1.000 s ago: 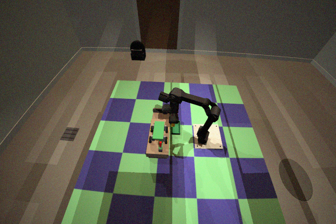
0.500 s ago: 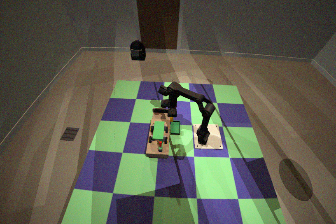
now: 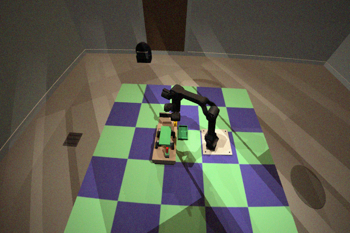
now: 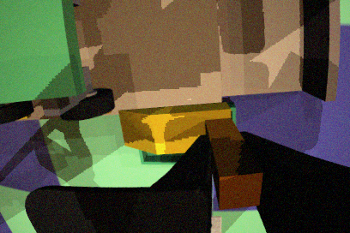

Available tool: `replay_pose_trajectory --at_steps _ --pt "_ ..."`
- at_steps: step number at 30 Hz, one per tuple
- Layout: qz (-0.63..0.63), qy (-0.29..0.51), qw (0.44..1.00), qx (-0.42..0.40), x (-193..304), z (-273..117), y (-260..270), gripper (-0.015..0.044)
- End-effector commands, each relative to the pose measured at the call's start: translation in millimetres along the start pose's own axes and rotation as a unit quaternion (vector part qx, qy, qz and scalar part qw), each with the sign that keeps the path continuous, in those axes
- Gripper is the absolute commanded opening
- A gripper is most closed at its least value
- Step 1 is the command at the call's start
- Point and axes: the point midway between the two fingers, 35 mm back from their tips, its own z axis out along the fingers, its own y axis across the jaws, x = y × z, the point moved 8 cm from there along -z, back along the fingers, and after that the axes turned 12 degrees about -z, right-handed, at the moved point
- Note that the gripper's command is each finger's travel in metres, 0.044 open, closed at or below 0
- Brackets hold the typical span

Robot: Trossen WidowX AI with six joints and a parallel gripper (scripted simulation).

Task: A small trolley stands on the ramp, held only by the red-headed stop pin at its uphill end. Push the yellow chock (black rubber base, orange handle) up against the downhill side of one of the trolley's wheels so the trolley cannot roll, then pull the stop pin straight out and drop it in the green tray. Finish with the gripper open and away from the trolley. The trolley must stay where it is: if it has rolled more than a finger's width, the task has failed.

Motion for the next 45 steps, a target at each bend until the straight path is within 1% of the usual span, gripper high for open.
replay_pose_trajectory --at_steps 1,29,45 --pt "0.002 -0.004 1.0 0.001 -6 0 -2 0.0" --pt "0.002 -0.004 1.0 0.001 -6 62 -2 0.0" --pt "0.002 -0.004 1.0 0.0 -10 61 7 0.0"
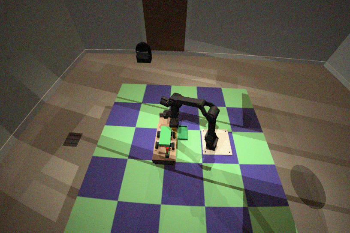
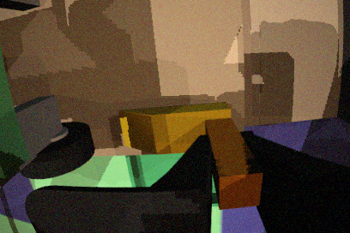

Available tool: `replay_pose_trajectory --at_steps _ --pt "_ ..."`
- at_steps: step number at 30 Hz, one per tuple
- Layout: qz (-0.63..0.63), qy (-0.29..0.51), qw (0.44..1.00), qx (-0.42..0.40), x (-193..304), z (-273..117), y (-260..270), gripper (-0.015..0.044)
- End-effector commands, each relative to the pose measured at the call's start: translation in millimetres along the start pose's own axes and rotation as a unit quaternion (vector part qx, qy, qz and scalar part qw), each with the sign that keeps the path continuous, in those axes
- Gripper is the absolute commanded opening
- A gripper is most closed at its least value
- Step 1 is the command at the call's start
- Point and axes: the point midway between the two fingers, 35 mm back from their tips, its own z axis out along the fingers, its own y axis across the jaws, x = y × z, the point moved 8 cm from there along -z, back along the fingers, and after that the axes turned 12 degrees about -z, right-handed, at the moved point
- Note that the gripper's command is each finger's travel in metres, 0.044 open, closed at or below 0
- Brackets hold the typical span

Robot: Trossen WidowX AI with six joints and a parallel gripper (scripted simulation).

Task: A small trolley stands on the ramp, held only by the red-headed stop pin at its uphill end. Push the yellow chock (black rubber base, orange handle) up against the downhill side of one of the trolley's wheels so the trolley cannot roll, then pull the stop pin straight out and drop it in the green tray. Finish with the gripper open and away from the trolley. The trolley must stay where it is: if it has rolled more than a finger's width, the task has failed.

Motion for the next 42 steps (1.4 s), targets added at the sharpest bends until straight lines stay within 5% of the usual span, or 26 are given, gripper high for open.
replay_pose_trajectory --at_steps 1,32,39,42 --pt "0.002 0.001 1.0 -0.004 -1 0 4 0.0" --pt "0.0 0.0 1.0 0.0 -8 -3 19 0.0" --pt "0.0 0.0 1.0 0.0 -8 -3 19 0.0184" --pt "0.0 0.0 1.0 0.0 -8 -4 19 0.019"
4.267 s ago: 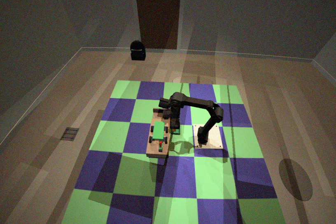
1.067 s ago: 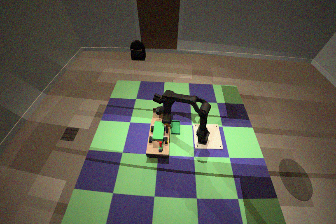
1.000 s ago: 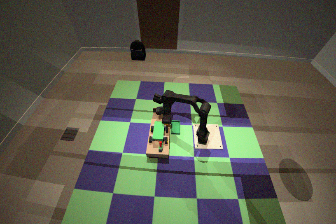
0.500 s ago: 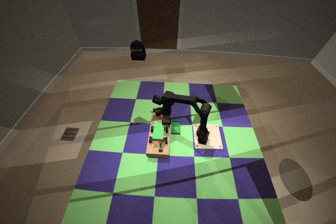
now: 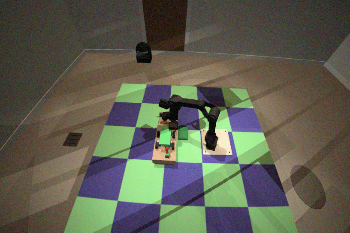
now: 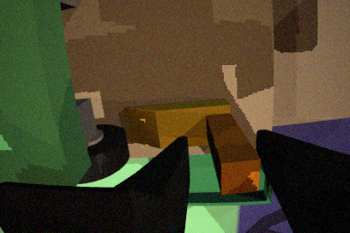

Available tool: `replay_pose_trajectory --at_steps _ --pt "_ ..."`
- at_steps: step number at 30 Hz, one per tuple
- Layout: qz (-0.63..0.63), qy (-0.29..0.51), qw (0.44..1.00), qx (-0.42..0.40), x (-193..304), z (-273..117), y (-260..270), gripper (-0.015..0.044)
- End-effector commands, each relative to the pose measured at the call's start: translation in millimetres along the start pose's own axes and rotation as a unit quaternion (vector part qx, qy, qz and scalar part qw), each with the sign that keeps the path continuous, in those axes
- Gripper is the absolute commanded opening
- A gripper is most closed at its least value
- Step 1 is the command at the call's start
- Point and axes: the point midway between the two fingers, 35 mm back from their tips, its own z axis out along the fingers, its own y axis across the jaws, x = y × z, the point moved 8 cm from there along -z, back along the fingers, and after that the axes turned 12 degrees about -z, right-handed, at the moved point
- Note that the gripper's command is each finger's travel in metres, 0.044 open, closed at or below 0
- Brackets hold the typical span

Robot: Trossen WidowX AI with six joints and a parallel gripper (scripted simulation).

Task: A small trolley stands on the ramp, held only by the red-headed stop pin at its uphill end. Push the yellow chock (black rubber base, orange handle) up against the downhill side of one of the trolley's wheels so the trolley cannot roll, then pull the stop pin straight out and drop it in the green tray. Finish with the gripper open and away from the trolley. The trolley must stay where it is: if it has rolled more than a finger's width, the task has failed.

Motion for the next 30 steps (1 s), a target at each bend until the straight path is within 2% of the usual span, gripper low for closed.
replay_pose_trajectory --at_steps 1,19,23,27,30 --pt "-0.001 0.0 1.0 -0.001 0 -3 0 0.019" --pt "0.001 0.001 1.0 -0.004 -1 -59 -2 0.019" --pt "0.003 0.002 1.0 -0.002 1 -52 -1 0.0295" --pt "0.035 -0.001 0.999 -0.005 -4 -53 5 0.019" --pt "0.075 -0.016 0.997 -0.001 -8 -58 8 0.019"
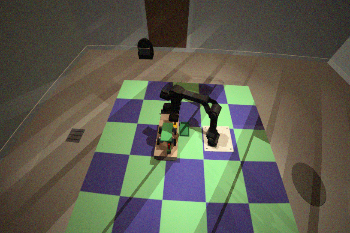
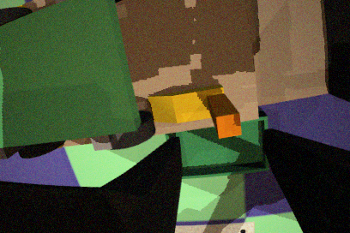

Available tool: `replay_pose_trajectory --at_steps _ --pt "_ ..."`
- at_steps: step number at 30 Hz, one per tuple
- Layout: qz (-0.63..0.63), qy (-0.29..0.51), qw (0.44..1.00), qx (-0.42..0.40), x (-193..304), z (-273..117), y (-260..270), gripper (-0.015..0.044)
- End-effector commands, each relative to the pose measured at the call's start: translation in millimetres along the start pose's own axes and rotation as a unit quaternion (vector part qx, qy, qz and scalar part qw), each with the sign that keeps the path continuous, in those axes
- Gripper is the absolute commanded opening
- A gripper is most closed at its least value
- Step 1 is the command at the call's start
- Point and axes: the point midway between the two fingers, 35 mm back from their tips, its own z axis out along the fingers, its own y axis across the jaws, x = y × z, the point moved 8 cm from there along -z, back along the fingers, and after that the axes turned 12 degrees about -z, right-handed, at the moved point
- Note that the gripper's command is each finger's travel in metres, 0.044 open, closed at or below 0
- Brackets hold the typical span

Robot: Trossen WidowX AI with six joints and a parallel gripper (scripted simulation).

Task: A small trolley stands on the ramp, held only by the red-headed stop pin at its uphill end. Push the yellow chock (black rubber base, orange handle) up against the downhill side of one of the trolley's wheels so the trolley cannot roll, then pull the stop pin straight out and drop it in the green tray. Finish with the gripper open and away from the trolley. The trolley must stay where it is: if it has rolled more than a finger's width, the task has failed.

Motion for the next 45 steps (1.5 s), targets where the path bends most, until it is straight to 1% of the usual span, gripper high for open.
replay_pose_trajectory --at_steps 1,4,10,19,29,41,45 --pt "0.049 -0.022 0.999 0.004 -6 -7 6 0.019" --pt "0.079 -0.03 0.996 0.003 -9 -10 11 0.019" --pt "0.182 -0.031 0.983 -0.016 -21 -11 35 0.019" --pt "0.335 -0.02 0.941 -0.045 -36 -14 74 0.019" --pt "0.495 0.008 0.866 -0.071 -46 -18 118 0.019" --pt "0.664 0.057 0.741 -0.083 -48 -23 172 0.019" --pt "0.673 0.06 0.733 -0.083 -48 -23 175 0.019"
